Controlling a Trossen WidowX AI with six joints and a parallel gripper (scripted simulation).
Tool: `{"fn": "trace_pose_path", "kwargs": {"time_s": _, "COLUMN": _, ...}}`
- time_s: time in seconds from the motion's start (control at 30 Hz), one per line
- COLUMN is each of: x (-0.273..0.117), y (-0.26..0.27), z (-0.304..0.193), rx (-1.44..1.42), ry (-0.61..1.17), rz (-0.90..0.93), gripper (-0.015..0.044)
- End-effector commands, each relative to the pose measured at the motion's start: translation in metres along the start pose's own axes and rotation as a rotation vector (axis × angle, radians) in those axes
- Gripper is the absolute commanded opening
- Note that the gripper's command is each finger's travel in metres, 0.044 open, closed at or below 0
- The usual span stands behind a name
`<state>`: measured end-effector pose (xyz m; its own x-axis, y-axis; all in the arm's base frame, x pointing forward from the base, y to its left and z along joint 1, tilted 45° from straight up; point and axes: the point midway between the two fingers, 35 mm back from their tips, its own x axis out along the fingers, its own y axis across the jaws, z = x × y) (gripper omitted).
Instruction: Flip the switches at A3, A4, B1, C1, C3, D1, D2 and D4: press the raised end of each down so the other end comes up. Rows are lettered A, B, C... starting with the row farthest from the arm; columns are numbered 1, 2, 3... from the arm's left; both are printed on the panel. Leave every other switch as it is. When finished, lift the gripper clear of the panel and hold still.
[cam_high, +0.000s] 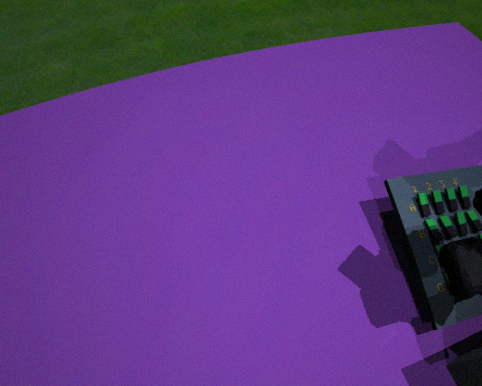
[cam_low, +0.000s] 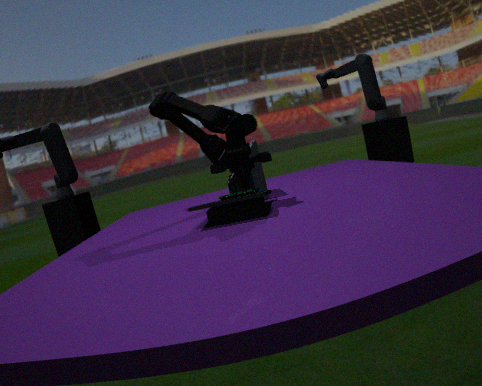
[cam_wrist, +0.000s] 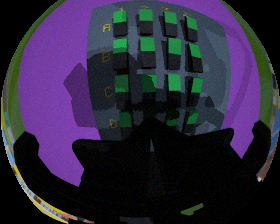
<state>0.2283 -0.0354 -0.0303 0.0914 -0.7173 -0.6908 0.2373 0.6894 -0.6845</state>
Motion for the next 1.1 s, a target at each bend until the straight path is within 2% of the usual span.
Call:
{"fn": "trace_pose_path", "kwargs": {"time_s": 0.0, "x": 0.0006, "y": -0.0002, "z": 0.0003, "rx": -0.004, "ry": -0.003, "rz": -0.002, "gripper": 0.0000}}
{"fn": "trace_pose_path", "kwargs": {"time_s": 1.07, "x": 0.0049, "y": -0.0003, "z": 0.0005, "rx": -0.004, "ry": -0.003, "rz": -0.002, "gripper": 0.0000}}
